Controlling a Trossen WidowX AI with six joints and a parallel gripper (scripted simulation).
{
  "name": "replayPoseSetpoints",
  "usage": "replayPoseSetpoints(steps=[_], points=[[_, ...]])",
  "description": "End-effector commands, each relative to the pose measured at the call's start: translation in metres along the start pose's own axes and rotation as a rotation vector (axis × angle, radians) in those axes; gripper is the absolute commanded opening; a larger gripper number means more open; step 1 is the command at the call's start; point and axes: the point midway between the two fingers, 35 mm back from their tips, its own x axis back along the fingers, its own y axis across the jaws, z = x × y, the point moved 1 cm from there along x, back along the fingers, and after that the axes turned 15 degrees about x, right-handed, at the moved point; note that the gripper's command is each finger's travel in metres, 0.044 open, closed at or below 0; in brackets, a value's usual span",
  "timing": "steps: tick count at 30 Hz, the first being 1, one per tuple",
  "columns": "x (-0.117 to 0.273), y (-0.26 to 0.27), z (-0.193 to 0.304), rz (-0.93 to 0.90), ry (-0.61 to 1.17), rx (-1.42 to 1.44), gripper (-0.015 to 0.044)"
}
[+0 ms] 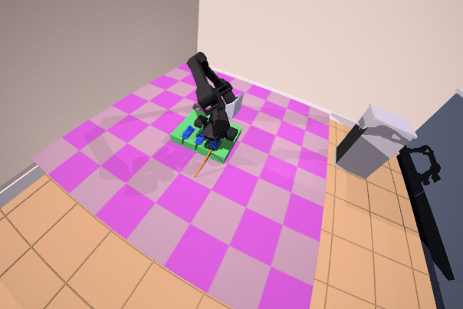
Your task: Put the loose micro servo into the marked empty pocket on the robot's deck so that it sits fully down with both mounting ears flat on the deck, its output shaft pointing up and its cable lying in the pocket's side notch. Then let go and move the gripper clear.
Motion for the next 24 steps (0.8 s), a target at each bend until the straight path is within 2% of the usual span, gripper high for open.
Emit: replayPoseSetpoints(steps=[1,24], points=[[-0.002,0.0,0.0,0.002,-0.001,0.003,0.0],[-0.025,-0.001,0.0,0.003,-0.001,0.002,0.0]])
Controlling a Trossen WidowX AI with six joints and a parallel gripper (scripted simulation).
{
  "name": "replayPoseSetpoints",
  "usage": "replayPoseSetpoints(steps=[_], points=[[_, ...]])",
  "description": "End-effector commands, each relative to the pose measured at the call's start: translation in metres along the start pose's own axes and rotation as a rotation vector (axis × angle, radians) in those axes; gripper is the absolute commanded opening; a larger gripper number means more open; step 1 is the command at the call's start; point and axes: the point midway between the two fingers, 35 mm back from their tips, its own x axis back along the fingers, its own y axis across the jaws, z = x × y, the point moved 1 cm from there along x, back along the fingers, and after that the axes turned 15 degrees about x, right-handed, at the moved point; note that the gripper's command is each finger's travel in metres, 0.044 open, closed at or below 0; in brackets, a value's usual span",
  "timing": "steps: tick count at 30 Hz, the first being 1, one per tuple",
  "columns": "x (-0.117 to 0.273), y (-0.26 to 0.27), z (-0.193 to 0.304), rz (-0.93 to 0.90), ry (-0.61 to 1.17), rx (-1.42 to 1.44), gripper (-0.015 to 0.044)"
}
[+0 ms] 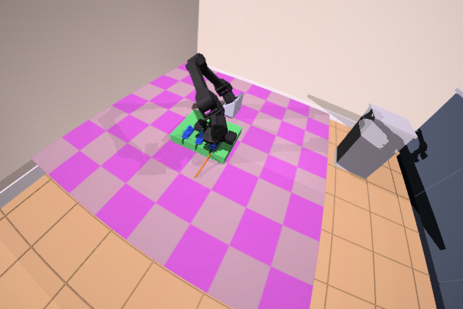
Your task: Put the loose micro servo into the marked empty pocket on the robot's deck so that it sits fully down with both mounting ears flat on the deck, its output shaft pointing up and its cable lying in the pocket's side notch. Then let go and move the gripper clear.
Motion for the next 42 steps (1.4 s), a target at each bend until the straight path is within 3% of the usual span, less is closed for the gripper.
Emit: replayPoseSetpoints(steps=[1,11,18,24,29,33,38,42], points=[[-0.004,0.0,0.001,0.005,-0.002,0.007,0.0],[-0.013,0.0,0.001,0.006,-0.002,0.007,0.0],[-0.012,0.0,0.0,0.006,-0.002,0.007,0.0184],[0.02,0.0,0.003,0.004,-0.002,0.008,0.0187],[0.023,0.0,0.006,0.004,-0.002,0.008,0.0187],[0.038,0.01,0.026,0.003,-0.006,0.018,0.0292],[0.081,0.029,0.095,-0.002,0.001,0.015,0.0424],[0.086,0.031,0.107,0.0,0.003,0.013,0.044]])
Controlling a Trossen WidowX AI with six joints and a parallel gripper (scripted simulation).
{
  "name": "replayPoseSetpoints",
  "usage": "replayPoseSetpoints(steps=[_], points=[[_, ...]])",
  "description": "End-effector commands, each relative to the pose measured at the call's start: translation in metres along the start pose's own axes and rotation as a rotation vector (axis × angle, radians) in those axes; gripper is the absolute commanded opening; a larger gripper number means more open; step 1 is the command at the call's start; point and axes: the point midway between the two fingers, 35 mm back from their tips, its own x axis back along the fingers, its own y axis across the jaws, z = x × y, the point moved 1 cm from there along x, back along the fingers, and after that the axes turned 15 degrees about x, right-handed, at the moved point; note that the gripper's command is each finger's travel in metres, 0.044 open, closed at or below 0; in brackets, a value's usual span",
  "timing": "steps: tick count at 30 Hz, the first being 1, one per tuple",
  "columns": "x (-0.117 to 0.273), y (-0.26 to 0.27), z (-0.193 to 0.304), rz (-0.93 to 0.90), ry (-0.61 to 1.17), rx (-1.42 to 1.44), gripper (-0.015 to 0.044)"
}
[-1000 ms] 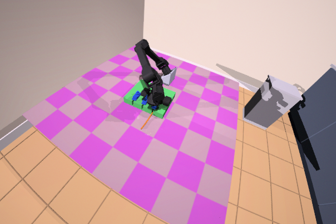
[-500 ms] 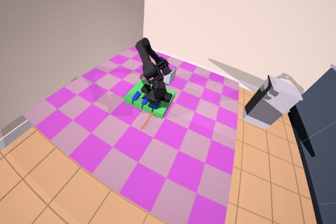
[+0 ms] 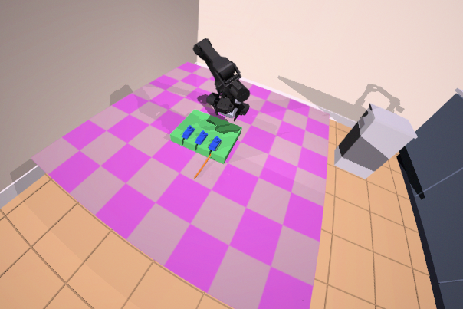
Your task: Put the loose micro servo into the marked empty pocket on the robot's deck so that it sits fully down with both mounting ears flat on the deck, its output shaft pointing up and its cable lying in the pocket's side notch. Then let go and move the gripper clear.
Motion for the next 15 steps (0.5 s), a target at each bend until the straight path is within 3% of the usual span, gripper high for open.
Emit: replayPoseSetpoints(steps=[1,5,11,15], points=[[-0.002,-0.001,0.011,0.003,0.028,-0.016,0.044],[0.004,-0.001,0.011,0.002,0.025,-0.015,0.044],[0.05,-0.001,0.011,0.001,0.006,-0.007,0.044],[0.052,-0.001,0.011,0.0,0.005,-0.007,0.044]])
